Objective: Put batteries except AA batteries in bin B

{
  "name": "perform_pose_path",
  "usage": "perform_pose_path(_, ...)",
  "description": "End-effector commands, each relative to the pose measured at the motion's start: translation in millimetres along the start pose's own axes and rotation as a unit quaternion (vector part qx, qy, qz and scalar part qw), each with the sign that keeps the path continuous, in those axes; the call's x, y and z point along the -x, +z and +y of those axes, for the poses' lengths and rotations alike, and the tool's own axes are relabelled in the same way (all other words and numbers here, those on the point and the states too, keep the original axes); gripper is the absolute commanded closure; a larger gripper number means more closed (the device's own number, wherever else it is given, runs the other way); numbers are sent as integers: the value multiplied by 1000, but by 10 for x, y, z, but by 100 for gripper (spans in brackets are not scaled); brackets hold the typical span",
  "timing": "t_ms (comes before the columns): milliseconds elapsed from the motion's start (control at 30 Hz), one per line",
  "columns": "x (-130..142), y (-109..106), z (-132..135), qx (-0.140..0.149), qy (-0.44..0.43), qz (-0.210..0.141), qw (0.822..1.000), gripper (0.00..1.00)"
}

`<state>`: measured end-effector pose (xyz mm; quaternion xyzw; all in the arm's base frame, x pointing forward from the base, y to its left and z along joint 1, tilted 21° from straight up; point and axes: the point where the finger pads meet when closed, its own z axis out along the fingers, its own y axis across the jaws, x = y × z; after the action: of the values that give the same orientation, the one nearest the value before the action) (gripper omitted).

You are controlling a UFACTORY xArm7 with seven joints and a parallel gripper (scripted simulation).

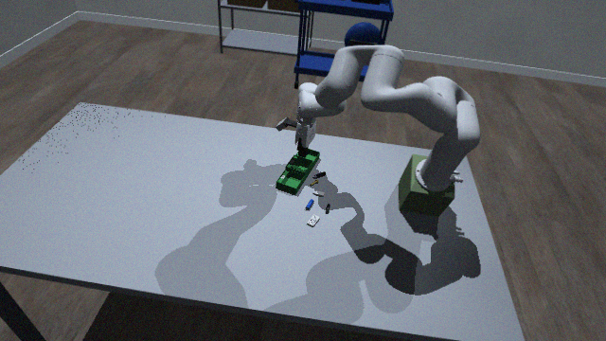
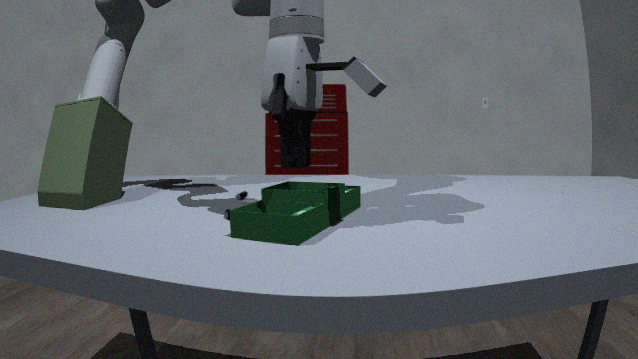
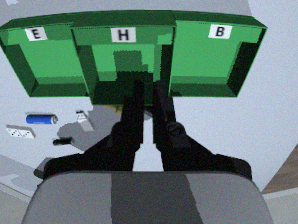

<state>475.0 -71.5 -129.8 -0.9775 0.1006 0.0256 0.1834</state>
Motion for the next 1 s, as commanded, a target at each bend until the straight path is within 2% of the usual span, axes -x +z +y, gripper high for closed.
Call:
perform_pose_path(0,3,-28,-163,2,1,3,1000,93)
perform_pose_path(233,8,-28,-205,2,1,3,1000,93)
perform_pose_path(967,7,505,-205,2,1,3,1000,93)
